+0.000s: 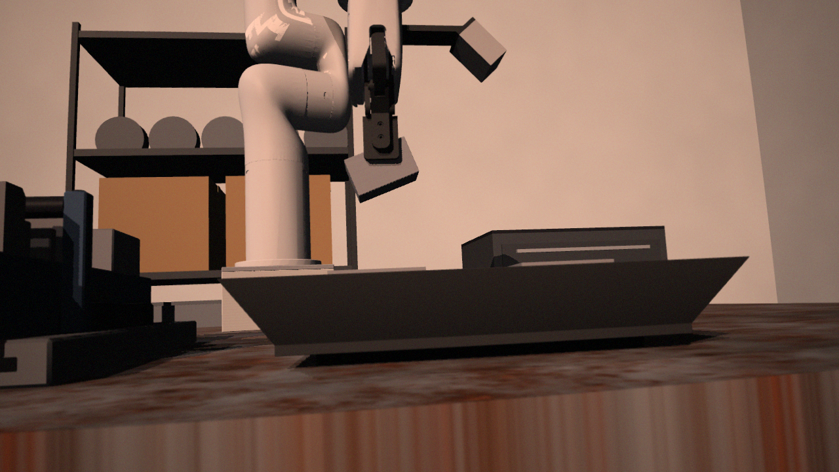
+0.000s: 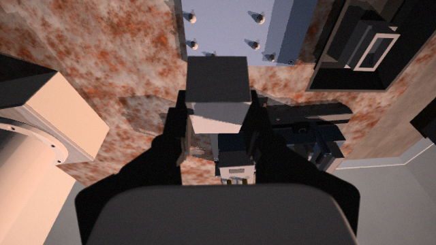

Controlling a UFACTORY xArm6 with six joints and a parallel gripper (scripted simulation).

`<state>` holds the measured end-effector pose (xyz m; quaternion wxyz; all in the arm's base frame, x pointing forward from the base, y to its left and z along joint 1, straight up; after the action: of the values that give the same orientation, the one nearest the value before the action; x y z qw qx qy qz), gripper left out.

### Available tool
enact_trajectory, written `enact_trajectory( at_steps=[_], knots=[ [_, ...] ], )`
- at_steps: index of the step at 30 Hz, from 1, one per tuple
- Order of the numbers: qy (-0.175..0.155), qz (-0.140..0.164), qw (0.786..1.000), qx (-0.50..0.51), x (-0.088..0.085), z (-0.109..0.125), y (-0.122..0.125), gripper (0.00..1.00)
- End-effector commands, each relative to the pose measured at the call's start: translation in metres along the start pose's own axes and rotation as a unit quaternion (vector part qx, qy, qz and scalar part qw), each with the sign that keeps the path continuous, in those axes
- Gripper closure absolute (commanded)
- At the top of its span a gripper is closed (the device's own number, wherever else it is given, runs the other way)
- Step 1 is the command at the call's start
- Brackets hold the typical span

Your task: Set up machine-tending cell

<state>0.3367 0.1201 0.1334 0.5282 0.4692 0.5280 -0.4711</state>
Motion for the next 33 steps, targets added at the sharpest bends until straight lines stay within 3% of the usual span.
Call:
enact_trajectory(
  at_steps=[1,13,33],
  knots=[
    [-0.002,0.001,1.0,0.0,-0.001,-0.001,0.001,1.0],
    [-0.023,-0.011,1.0,-0.002,0.0,-0.004,0.0,1.0],
    [-0.113,-0.036,0.993,-0.003,0.003,-0.012,0.0,1.0]
  ],
)
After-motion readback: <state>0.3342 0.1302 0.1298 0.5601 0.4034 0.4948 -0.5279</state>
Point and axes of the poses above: the point where the finger pads meet when closed, its own x axis out along the fingers, its own y axis across the jaws, z = x × y, the point moved 4 cm from there along -x, back along the fingers, and after that the axes turned 12 degrees about -x, right-handed, at the moved point
